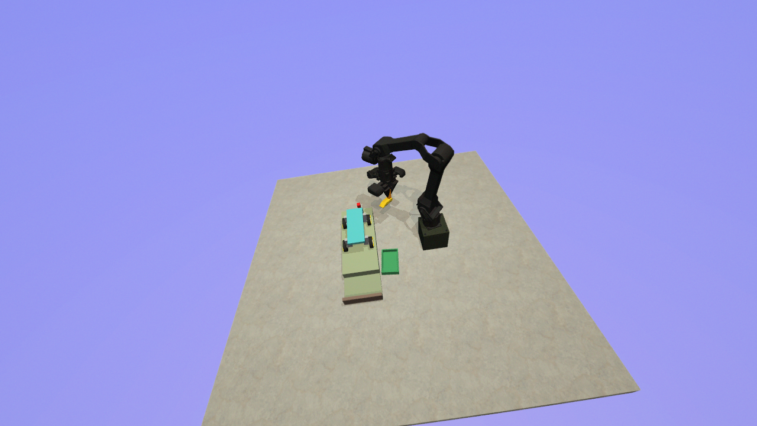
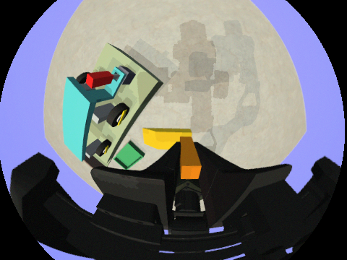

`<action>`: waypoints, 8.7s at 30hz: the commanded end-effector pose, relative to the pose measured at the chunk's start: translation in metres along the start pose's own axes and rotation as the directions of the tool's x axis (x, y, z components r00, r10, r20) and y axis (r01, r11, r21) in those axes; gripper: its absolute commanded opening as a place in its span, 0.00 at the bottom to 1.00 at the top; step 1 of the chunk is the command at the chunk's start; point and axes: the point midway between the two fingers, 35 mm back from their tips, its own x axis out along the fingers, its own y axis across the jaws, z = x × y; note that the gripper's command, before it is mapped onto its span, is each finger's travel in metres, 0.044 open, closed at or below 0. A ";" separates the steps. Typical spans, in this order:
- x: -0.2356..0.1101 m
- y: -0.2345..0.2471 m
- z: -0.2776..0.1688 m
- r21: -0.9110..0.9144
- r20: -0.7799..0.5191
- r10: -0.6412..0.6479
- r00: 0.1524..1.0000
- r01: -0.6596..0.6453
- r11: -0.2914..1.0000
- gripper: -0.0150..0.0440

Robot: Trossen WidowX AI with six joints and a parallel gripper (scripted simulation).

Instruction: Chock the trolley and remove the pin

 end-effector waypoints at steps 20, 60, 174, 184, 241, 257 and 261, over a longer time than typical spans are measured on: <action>0.000 0.000 0.000 -0.705 0.002 0.005 1.000 -0.002 0.709 0.25; 0.000 0.000 0.000 -0.884 -0.003 0.007 1.000 0.001 -0.467 0.25; 0.014 0.256 -0.171 -0.431 -0.011 0.009 1.000 0.003 -0.902 0.25; 0.014 0.257 -0.172 -0.091 0.004 -0.012 1.000 -0.012 -0.996 0.25; 0.042 0.280 -0.155 0.740 0.059 -0.047 0.997 -0.075 -0.668 0.25; 0.080 0.278 -0.152 0.740 0.059 -0.047 0.997 -0.075 -0.668 0.25; 0.084 0.277 -0.152 0.740 0.059 -0.047 0.997 -0.075 -0.668 0.25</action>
